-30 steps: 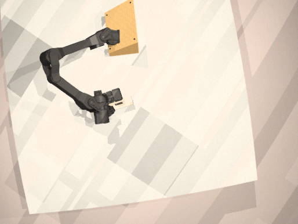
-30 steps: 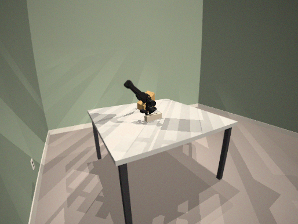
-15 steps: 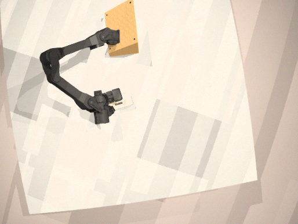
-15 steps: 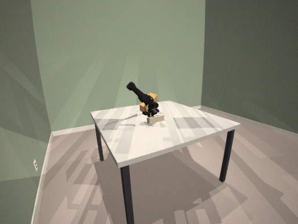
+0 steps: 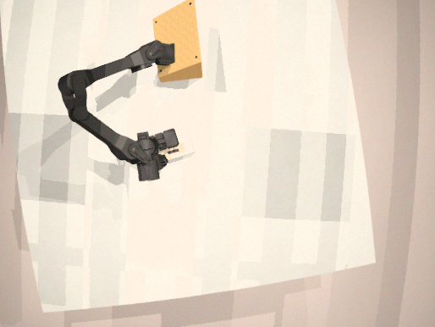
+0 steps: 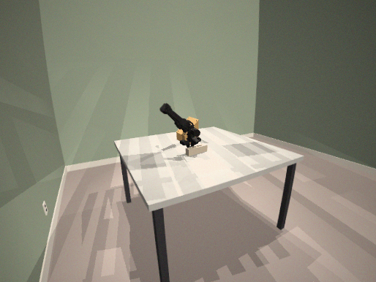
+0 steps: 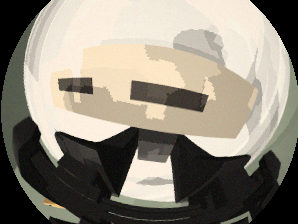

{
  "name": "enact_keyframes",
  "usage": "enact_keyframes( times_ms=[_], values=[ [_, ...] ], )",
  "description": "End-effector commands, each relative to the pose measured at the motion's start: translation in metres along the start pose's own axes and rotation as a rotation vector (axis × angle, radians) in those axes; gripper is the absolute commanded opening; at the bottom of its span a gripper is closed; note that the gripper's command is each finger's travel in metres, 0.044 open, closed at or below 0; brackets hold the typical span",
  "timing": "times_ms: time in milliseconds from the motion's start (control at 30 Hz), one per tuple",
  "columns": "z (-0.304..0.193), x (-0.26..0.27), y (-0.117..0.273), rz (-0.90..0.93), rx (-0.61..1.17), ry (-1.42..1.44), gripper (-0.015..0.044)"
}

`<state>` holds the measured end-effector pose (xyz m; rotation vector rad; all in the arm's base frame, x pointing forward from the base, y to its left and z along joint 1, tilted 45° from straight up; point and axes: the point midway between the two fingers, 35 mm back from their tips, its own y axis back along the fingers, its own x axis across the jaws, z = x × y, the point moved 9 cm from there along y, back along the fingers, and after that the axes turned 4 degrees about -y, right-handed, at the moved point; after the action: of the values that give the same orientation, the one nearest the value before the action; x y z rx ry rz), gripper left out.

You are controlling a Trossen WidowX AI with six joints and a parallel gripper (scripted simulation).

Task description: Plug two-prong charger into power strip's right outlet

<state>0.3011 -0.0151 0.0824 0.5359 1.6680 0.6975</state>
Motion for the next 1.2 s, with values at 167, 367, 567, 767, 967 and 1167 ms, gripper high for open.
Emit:
enact_keyframes(
  times_ms=[167,367,567,767,967,1167],
  values=[
    [0.0022,-0.0004,0.0035,0.002,-0.019,-0.013,0.0],
    [0.0027,-0.0004,0.0041,0.002,-0.02,-0.013,0.0],
    [0.0033,-0.0004,0.0046,0.002,-0.02,-0.013,0.0],
    [0.0039,-0.0004,0.005,0.002,-0.02,-0.013,0.0],
    [0.0047,-0.0005,0.0051,0.002,-0.02,-0.013,0.0],
    [0.0052,-0.0006,0.0045,0.002,-0.02,-0.013,0.0]
  ],
)
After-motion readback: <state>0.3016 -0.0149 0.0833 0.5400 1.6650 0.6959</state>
